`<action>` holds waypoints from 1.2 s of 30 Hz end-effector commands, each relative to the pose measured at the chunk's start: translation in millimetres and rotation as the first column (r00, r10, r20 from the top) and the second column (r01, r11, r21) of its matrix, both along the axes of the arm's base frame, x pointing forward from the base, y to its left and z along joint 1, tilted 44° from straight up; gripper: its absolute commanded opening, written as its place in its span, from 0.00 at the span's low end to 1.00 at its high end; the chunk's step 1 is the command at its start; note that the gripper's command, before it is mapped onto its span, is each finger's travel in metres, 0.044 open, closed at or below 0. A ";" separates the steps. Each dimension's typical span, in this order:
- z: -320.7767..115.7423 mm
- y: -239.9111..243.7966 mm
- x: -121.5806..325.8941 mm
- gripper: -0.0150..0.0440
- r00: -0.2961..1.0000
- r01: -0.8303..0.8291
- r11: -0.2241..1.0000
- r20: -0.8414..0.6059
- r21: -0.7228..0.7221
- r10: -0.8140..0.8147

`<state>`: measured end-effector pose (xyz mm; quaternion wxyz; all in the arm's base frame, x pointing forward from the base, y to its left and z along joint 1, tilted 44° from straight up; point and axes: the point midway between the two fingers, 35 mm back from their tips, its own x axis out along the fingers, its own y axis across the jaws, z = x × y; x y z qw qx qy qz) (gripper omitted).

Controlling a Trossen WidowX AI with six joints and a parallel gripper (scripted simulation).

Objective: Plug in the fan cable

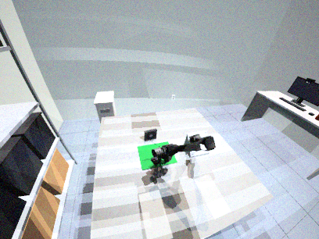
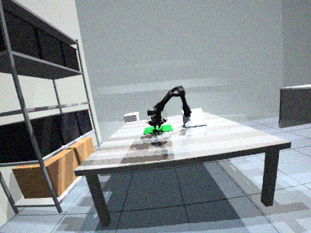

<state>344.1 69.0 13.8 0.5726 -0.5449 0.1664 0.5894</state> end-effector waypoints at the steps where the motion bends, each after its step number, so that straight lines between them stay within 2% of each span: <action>1: -8.7 9.5 -6.3 0.61 0.999 -0.022 1.000 -0.030 0.006 0.022; 12: 0.7 -1.4 0.0 0.60 1.000 -0.005 1.000 -0.005 0.004 0.005; 33: 38.2 -46.1 -0.4 0.60 0.988 -0.106 0.972 -0.086 0.211 0.126; 36: 32.3 -41.8 -1.4 0.60 0.989 -0.095 0.979 -0.091 0.182 0.113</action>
